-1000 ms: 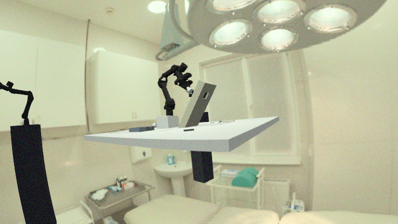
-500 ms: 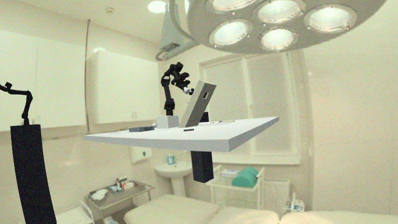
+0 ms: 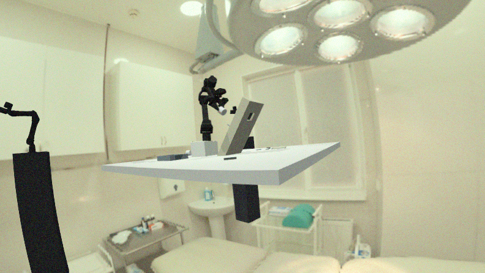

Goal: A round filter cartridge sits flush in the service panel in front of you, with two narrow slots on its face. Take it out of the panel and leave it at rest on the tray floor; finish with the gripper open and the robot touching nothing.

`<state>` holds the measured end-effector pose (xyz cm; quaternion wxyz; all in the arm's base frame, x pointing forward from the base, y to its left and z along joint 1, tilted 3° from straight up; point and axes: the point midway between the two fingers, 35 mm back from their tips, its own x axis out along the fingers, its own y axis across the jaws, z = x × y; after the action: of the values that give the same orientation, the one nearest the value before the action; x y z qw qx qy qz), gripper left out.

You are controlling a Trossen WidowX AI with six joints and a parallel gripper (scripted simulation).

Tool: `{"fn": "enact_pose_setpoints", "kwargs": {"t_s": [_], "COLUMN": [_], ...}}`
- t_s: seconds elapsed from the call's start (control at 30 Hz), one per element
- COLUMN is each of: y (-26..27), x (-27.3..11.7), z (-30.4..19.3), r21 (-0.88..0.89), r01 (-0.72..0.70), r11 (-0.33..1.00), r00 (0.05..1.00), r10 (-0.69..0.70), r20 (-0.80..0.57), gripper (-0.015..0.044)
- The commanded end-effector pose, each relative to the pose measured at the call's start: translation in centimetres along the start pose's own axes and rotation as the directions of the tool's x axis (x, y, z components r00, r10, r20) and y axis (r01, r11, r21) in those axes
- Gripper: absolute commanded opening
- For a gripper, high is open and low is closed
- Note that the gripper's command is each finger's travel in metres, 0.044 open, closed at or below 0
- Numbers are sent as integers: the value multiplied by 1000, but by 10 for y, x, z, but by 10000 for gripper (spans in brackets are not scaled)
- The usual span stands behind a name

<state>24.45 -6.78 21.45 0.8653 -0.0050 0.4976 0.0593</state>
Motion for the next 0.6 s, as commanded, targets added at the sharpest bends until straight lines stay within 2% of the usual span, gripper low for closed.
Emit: {"fn": "enact_pose_setpoints", "kwargs": {"t_s": [0.0,0.27,0.57], "y": [-22,-63,-102], "x": [-1,-5,-14], "z": [-7,-27,-54], "r21": [107,319,522], "r01": [65,189,305], "r11": [992,929,797], "r00": [998,982,948], "r10": [-65,-187,-306], "r20": [-6,-37,-87], "gripper": [0,0,0]}}
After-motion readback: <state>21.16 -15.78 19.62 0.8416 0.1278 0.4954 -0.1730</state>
